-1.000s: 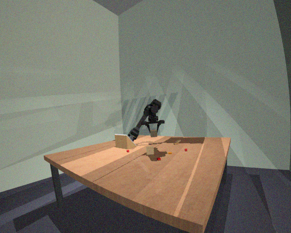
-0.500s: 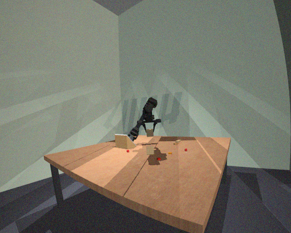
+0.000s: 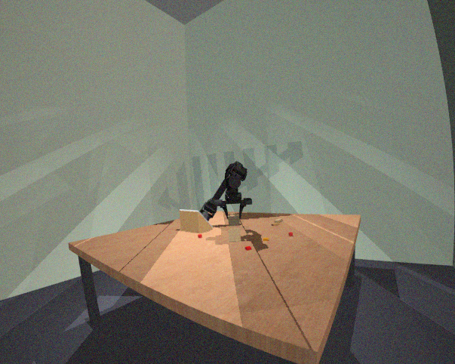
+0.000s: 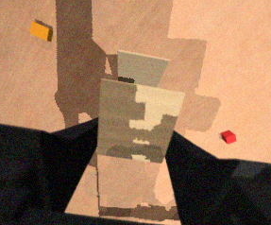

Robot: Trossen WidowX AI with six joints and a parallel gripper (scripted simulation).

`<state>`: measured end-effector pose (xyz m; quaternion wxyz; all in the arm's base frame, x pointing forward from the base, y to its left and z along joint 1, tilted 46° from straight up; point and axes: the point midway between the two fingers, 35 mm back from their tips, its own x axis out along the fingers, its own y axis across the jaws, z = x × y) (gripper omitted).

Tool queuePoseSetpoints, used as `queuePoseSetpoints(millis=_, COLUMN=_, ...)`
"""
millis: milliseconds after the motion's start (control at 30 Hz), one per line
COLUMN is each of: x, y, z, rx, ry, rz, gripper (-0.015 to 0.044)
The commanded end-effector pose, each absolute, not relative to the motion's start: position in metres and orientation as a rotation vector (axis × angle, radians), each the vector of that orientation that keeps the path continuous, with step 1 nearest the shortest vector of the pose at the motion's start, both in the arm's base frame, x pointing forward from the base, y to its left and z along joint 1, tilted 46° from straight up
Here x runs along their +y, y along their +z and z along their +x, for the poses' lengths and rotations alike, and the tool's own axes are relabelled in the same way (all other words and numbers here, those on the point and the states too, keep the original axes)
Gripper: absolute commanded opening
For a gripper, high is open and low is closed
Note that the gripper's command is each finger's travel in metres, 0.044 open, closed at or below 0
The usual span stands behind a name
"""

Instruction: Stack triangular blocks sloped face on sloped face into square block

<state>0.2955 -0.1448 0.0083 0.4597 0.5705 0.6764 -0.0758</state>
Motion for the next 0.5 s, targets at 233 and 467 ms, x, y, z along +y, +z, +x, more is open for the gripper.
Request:
queuePoseSetpoints(millis=233, x=-0.132, y=-0.015, z=0.301, rx=1.668, ry=-0.186, rz=1.415, gripper=0.0)
queuePoseSetpoints(millis=467, x=-0.126, y=-0.024, z=0.304, rx=1.668, ry=-0.185, rz=1.415, gripper=0.0)
